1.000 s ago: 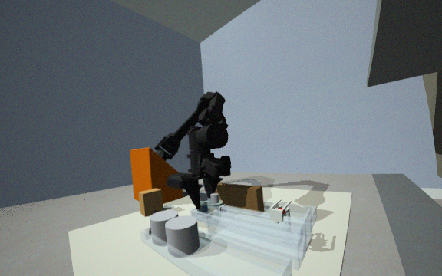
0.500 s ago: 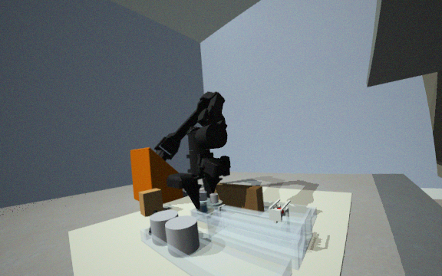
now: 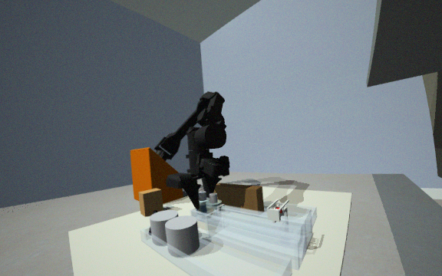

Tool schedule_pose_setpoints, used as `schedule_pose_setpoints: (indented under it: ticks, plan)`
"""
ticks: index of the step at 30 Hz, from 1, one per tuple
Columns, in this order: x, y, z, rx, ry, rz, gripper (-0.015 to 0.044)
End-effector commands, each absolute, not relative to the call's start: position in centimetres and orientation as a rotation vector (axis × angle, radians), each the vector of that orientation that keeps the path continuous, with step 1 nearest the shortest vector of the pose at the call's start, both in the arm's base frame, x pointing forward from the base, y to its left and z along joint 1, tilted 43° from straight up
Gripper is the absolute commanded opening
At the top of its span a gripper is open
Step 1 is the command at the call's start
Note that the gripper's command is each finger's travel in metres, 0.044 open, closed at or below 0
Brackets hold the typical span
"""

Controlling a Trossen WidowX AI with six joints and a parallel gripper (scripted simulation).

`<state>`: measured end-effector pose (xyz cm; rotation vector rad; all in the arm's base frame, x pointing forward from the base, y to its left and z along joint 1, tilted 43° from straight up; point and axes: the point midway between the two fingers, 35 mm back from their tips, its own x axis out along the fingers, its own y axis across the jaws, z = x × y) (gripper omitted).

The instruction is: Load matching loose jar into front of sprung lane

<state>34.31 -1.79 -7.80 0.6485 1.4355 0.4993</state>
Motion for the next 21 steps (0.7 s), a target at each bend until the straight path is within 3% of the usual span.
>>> schedule_pose_setpoints:
  ticks: [1, 16, 21]
  plan:
    - [34.41, -1.72, -7.69, 0.645, 1.423, 0.507, 0.0000]
    - [34.13, -1.78, -7.82, 0.645, 1.423, 0.507, 0.0000]
    - [34.15, -1.77, -7.85, 0.645, 1.423, 0.507, 0.0131]
